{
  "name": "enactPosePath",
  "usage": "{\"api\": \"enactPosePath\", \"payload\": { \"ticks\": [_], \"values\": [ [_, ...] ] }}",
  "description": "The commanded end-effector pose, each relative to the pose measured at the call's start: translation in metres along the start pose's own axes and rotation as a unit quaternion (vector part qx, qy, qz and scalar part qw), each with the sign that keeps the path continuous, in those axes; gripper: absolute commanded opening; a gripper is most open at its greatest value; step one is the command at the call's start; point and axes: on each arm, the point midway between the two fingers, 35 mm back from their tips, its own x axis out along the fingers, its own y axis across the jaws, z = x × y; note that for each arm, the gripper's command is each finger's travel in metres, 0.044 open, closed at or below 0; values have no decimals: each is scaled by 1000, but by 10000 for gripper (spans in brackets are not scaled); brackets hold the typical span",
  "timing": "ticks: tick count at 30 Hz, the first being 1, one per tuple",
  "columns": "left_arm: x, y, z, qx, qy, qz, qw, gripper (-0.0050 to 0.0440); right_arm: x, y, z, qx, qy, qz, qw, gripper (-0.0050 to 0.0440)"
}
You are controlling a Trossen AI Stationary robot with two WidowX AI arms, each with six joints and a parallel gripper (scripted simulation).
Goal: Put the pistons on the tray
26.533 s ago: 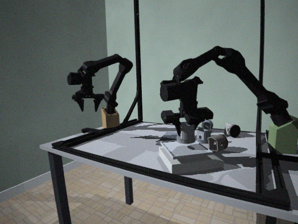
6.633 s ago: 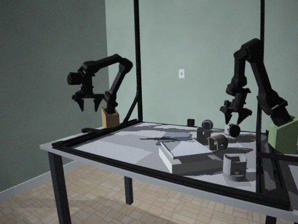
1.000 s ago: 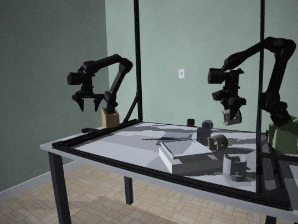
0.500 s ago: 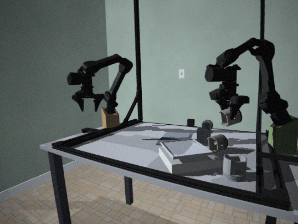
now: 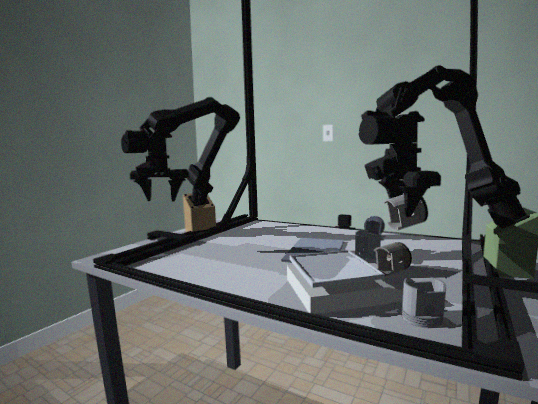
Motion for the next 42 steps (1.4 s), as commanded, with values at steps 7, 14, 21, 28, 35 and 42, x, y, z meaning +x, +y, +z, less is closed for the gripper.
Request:
{"api": "enactPosePath", "payload": {
  "ticks": [7, 14, 21, 28, 35, 42],
  "values": [
    [-4, -2, 52, 4, -7, 4, 1000, 158, 0, 0, 0, -1, 0, 2, 1000, 440],
    [-4, -4, 77, 4, -7, 4, 1000, 158, 0, 0, 0, -1, 0, 2, 1000, 440],
    [-4, -6, 112, 4, -7, 4, 1000, 158, 0, 0, 0, -1, 0, 2, 1000, 440],
    [-5, -7, 137, 4, -7, 4, 1000, 158, 0, 0, 0, -1, 0, 2, 1000, 440],
    [-5, -8, 153, -35, -14, 5, 999, 158, 0, 0, 0, -1, 0, 2, 1000, 440],
    [-5, -8, 153, -127, -29, 9, 991, 158, 0, 0, 0, -1, 0, 2, 1000, 440]
  ]
}}
